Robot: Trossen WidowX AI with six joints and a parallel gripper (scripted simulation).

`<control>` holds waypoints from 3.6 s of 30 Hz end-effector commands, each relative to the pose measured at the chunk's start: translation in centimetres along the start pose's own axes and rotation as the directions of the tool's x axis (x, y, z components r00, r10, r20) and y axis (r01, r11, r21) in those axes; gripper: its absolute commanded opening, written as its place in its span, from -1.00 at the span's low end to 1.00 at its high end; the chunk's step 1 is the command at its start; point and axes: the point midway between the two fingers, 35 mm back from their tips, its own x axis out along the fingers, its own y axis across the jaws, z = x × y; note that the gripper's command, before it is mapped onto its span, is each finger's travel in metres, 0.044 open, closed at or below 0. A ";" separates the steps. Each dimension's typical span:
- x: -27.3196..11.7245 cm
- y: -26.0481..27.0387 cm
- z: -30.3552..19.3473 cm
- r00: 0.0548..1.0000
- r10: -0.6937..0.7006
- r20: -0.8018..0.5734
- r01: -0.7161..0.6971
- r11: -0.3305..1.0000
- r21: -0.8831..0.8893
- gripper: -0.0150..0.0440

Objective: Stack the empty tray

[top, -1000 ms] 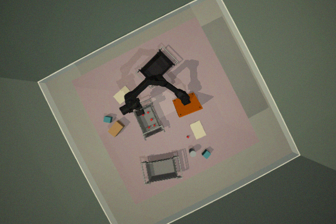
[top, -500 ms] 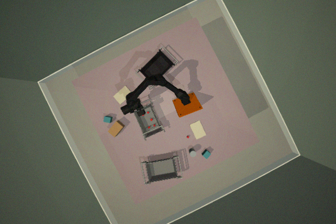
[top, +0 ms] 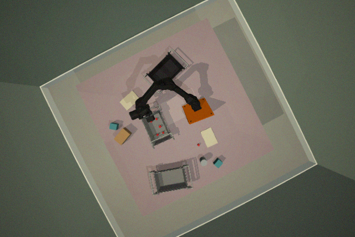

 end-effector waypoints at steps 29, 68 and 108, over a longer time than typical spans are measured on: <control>-3.2 7.2 0.1 1.000 0.000 -0.001 0.000 1.000 -0.004 -0.21; -5.1 7.1 0.2 1.000 -0.001 0.003 0.001 1.000 -0.007 -0.49; -5.1 7.1 0.2 1.000 -0.001 0.003 0.001 1.000 -0.007 -0.49</control>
